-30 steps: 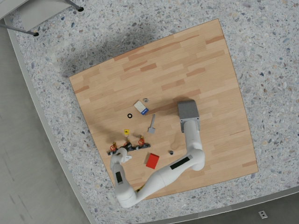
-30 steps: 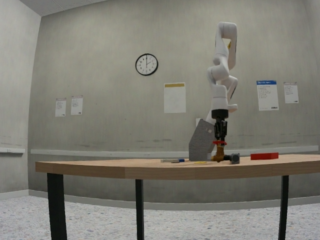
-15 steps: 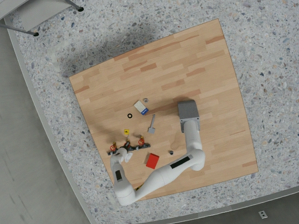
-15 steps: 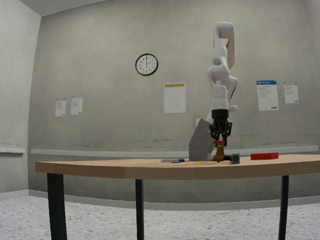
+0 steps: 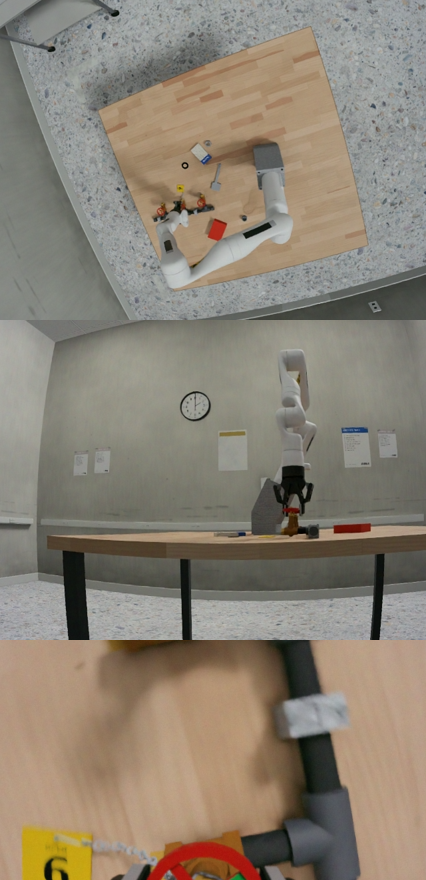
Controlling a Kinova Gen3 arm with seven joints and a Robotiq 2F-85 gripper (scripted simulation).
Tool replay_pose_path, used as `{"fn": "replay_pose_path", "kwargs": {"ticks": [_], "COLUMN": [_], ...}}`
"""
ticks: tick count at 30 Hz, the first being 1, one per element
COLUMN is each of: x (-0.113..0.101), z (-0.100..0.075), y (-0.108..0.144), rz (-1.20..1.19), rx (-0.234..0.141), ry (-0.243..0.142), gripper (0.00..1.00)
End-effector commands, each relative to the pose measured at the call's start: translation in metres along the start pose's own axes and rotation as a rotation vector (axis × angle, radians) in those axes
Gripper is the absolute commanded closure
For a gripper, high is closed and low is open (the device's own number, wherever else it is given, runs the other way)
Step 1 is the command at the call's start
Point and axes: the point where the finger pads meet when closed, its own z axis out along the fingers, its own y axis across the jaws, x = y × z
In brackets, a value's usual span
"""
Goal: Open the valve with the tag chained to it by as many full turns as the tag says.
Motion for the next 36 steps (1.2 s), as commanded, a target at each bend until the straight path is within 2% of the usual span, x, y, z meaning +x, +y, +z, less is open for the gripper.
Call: {"fn": "replay_pose_path", "kwargs": {"ticks": [1,6,8,23,25,36], "x": [-0.0009,-0.0009,-0.0009,-0.0009,-0.0009,-0.0009], "z": [-0.0008,-0.0008,-0.0008,-0.0008,-0.0008,-0.0008], "y": [-0.0001,-0.0001,-0.0001,-0.0001,-0.0001,-0.0001], "rz": [-0.212,-0.493,-0.493,-1.231,-1.231,-1.575], "rx": [-0.01,-0.01,-0.01,-0.008,-0.008,-0.007], "ry": [-0.002,-0.004,-0.004,-0.007,-0.007,-0.009], "gripper": [0.48,0.48,0.48,0.48,0.48,0.48]}}
